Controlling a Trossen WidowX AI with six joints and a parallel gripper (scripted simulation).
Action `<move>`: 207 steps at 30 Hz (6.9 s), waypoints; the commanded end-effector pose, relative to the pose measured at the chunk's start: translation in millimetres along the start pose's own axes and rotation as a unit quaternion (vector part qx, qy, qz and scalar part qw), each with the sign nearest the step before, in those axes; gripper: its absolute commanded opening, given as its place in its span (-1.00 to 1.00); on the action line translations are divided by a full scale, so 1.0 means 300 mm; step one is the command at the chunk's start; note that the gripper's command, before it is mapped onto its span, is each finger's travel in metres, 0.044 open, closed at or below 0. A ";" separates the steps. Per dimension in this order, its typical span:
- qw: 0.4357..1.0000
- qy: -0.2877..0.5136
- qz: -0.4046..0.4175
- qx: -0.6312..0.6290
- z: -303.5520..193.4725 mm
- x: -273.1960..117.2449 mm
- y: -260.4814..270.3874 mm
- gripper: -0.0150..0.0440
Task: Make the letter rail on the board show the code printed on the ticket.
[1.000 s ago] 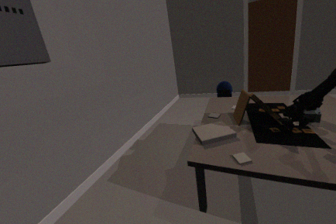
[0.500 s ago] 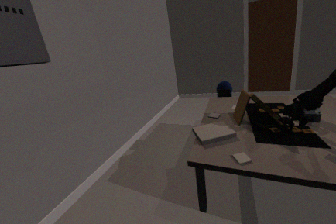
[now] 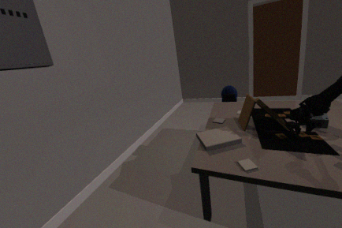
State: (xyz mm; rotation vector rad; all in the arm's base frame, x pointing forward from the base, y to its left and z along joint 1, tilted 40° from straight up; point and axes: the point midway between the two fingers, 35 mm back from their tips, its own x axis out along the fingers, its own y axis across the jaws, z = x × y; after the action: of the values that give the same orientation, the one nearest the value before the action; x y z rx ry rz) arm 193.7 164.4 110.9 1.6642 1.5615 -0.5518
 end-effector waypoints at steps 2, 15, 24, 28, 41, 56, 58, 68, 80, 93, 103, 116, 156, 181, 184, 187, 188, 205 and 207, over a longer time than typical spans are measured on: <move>1.000 0.002 0.002 -0.002 -0.002 -0.012 0.001 -0.49; 0.999 0.000 0.020 -0.028 0.005 -0.032 0.040 -0.49; 0.993 -0.005 0.070 -0.097 0.019 -0.088 0.139 -0.49; 0.986 -0.012 0.099 -0.133 0.029 -0.124 0.192 -0.49; 0.955 -0.051 0.176 -0.232 0.070 -0.245 0.328 -0.49; 0.893 -0.132 0.253 -0.348 0.138 -0.431 0.467 -0.49; 0.884 -0.143 0.260 -0.361 0.146 -0.454 0.480 -0.49; 0.840 -0.199 0.287 -0.415 0.185 -0.564 0.533 -0.49; 0.781 -0.275 0.310 -0.467 0.228 -0.718 0.581 -0.49; 0.769 -0.335 0.328 -0.434 0.395 -0.859 0.619 -0.49; 0.773 -0.364 0.324 -0.405 0.595 -0.919 0.613 -0.49; 0.774 -0.356 0.267 -0.451 0.823 -0.865 0.575 -0.49; 0.700 -0.303 0.242 -0.600 1.427 -0.596 0.212 -0.49; 0.678 -0.309 0.259 -0.615 1.508 -0.433 0.256 -0.49; 0.678 -0.309 0.259 -0.615 1.508 -0.433 0.257 -0.49; 0.678 -0.309 0.259 -0.615 1.508 -0.433 0.256 -0.49; 0.678 -0.309 0.259 -0.615 1.508 -0.433 0.257 -0.49; 0.678 -0.309 0.259 -0.615 1.479 -0.437 0.261 -0.49; 0.678 -0.309 0.259 -0.615 1.475 -0.438 0.262 -0.49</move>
State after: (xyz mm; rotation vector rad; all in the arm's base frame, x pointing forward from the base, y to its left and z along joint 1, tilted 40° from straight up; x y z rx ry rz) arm 333.8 -256.5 -43.5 0.6196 0.5377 0.2689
